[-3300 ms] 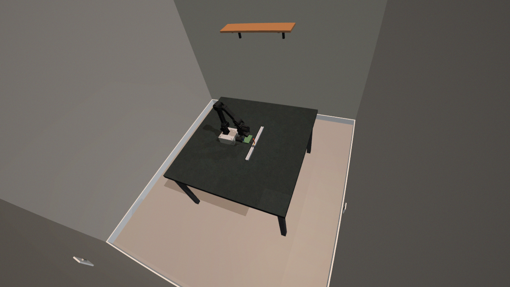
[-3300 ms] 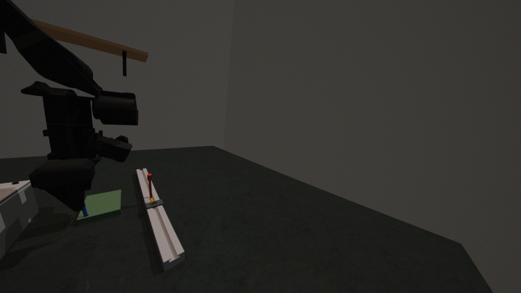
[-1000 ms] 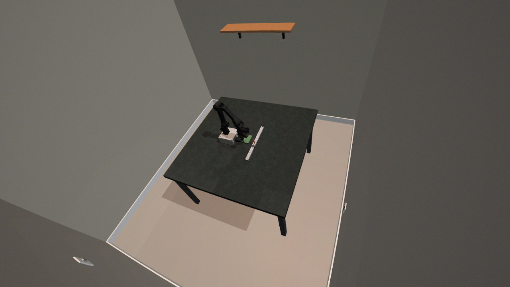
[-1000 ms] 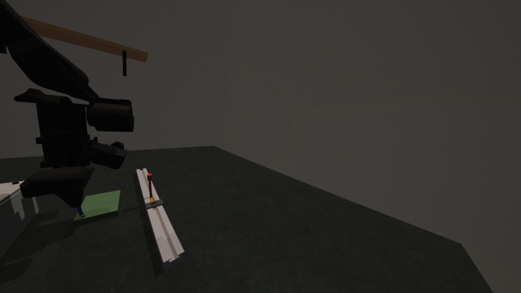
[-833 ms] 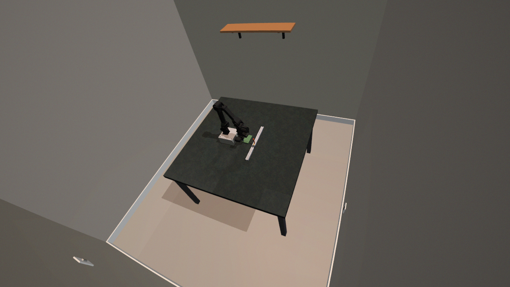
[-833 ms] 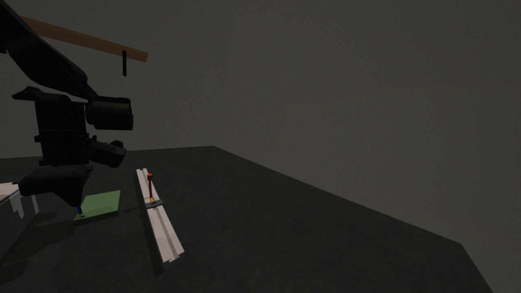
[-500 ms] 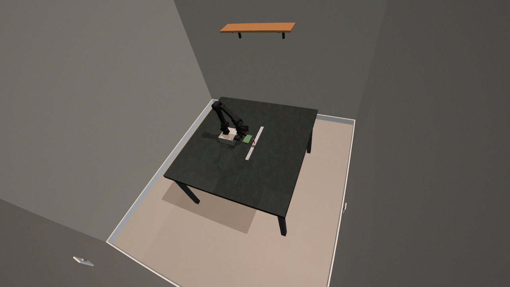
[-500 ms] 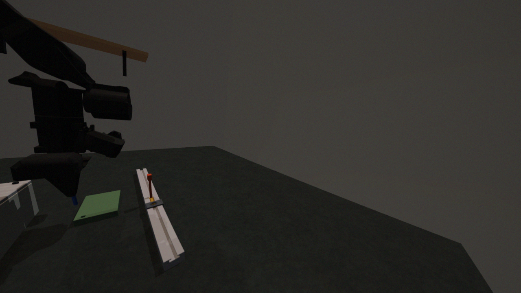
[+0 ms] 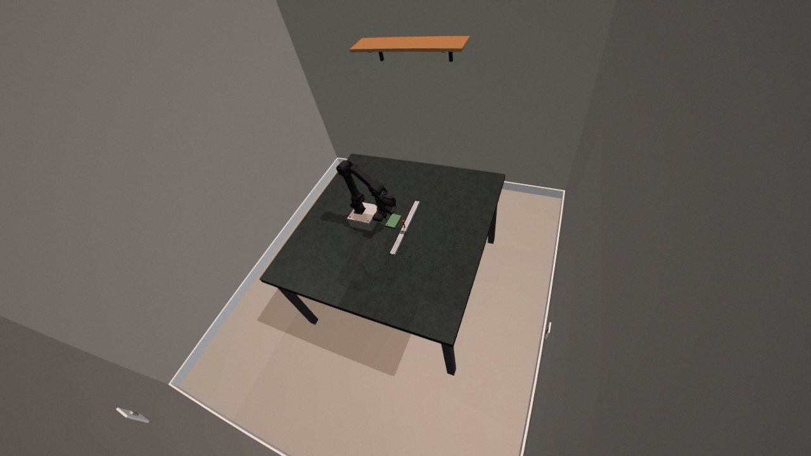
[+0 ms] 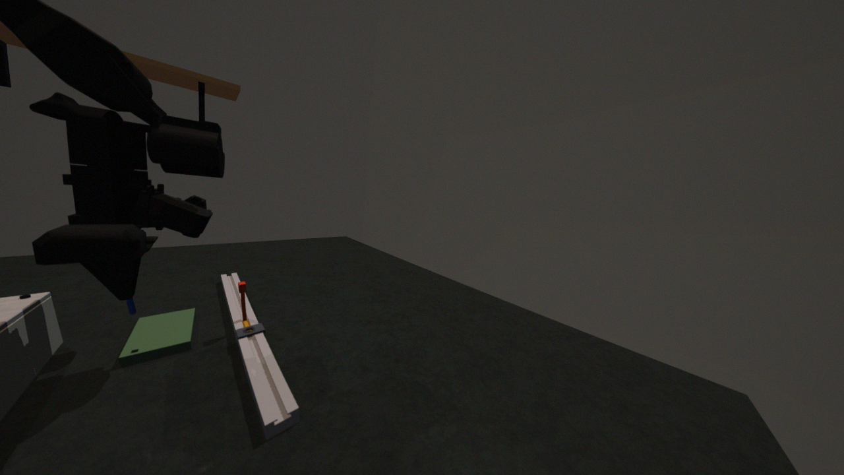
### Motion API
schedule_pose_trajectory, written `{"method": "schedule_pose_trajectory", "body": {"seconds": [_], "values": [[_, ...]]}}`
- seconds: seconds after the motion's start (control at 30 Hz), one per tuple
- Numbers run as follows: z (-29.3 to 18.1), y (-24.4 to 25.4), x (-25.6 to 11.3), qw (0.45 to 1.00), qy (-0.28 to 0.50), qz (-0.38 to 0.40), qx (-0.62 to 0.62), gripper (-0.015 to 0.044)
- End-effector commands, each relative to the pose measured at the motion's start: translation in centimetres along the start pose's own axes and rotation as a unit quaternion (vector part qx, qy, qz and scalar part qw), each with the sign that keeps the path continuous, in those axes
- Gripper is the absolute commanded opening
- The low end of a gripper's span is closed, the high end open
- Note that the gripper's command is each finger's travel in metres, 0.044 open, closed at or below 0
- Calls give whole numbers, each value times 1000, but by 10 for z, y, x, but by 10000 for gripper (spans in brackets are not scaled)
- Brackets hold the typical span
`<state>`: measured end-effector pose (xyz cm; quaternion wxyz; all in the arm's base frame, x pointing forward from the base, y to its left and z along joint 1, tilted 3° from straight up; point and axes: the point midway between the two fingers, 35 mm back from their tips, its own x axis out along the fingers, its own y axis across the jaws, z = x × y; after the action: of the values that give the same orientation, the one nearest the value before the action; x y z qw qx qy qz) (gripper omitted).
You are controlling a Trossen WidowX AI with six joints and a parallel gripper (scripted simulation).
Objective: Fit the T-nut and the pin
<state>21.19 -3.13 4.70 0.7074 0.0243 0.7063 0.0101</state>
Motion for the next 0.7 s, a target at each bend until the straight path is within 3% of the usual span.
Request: {"method": "schedule_pose_trajectory", "body": {"seconds": [0.0, 0.67], "values": [[13, -3, -5, 1000, -3, 0, 1, -150], [77, -19, -11, 1000, 6, -1, 17, -150]]}}
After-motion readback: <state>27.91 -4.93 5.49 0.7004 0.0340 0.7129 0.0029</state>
